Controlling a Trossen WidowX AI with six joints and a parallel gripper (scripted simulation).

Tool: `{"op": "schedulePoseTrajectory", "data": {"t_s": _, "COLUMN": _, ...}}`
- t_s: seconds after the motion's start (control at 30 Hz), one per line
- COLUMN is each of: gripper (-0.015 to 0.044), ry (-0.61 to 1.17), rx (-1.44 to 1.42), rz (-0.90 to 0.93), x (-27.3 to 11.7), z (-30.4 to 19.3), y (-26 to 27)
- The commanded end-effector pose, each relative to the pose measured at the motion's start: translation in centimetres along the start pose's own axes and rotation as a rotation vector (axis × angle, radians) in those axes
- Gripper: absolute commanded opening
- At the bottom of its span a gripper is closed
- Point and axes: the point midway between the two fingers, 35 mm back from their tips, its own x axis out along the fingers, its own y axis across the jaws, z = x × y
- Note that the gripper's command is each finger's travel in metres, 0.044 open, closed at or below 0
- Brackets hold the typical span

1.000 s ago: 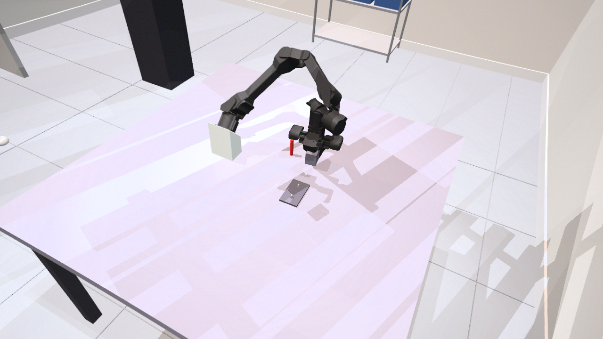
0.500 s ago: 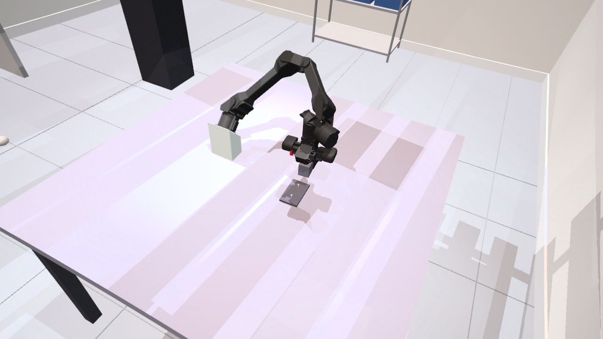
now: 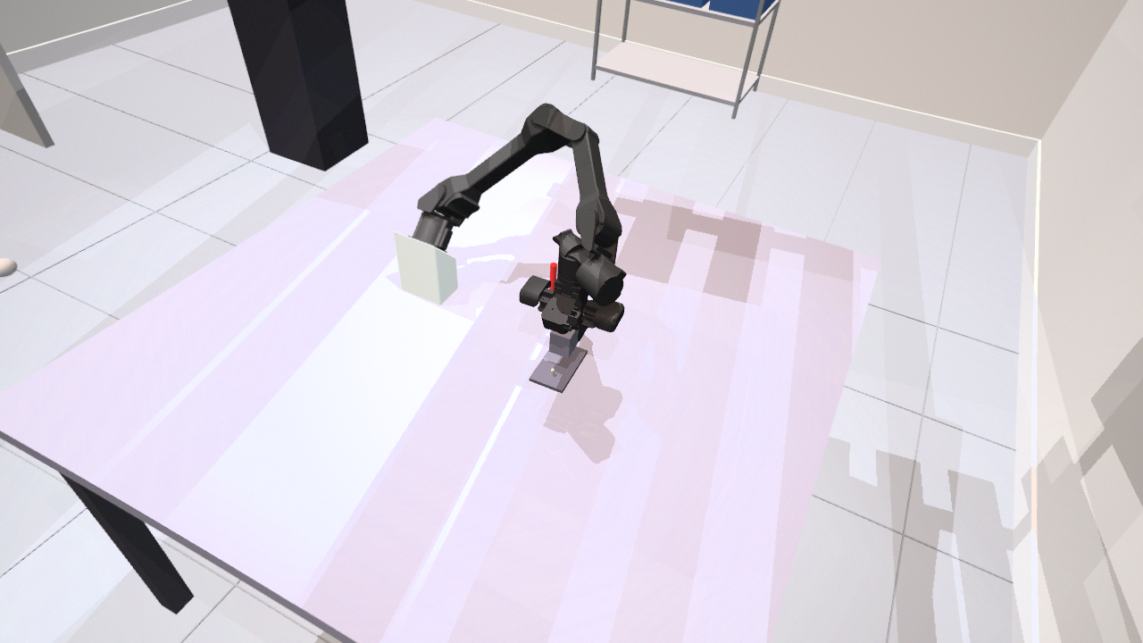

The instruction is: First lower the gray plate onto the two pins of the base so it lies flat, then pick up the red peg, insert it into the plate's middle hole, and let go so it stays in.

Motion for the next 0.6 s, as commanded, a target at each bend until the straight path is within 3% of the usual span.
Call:
{"op": "schedulePoseTrajectory", "data": {"t_s": 0.0, "gripper": 0.0000, "ry": 0.000, "rx": 0.020, "rz": -0.006, "x": 0.86, "z": 1.49, "y": -0.74}}
{"op": "schedulePoseTrajectory", "data": {"t_s": 0.57, "gripper": 0.0000, "ry": 0.000, "rx": 0.024, "rz": -0.006, "x": 1.09, "z": 1.85, "y": -0.90}}
